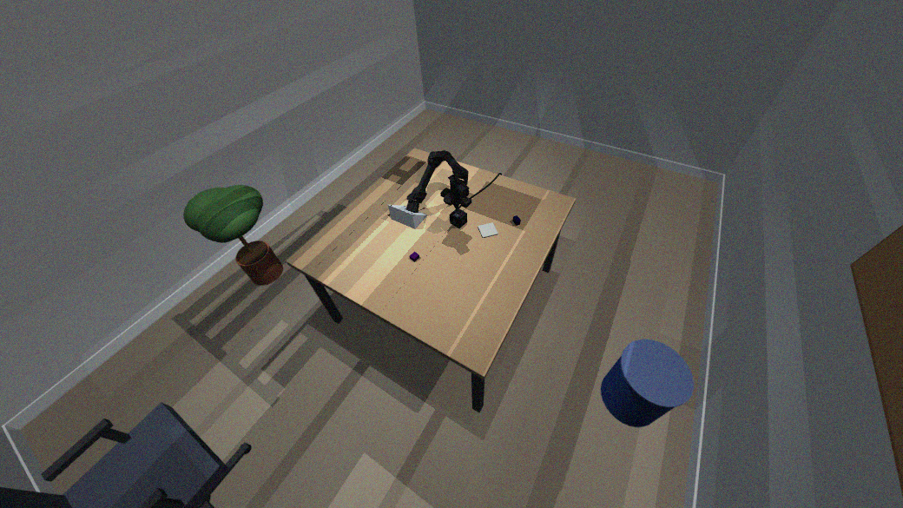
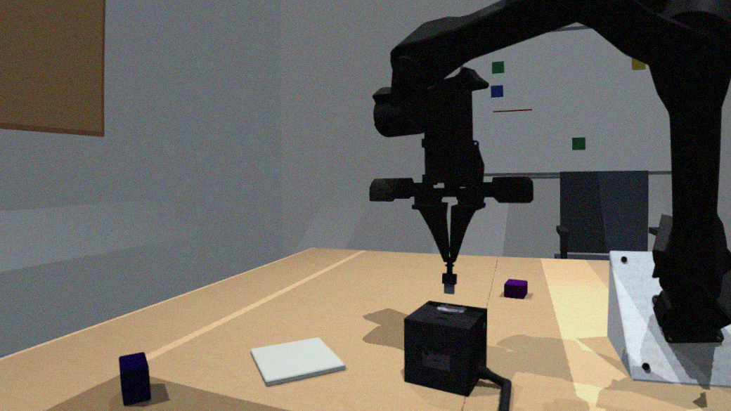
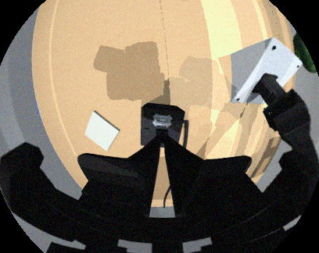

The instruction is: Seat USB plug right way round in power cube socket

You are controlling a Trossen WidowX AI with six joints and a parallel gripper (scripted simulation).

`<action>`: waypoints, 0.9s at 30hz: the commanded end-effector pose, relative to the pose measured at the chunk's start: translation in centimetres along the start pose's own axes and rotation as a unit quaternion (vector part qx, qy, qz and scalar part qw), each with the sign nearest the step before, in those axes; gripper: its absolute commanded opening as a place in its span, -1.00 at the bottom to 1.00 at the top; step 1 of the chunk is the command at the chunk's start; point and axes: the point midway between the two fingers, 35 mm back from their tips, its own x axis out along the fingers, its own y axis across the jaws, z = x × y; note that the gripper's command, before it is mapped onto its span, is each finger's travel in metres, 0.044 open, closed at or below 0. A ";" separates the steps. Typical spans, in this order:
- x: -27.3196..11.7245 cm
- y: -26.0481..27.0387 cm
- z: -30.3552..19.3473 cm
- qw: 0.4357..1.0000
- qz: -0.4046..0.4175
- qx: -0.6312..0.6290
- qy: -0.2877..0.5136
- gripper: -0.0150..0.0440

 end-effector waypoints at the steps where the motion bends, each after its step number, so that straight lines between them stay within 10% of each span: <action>1: 0.1 0.0 0.0 1.000 0.000 0.003 -0.001 -0.49; 27: 0.4 -0.1 0.2 1.000 0.000 0.011 -0.004 -0.49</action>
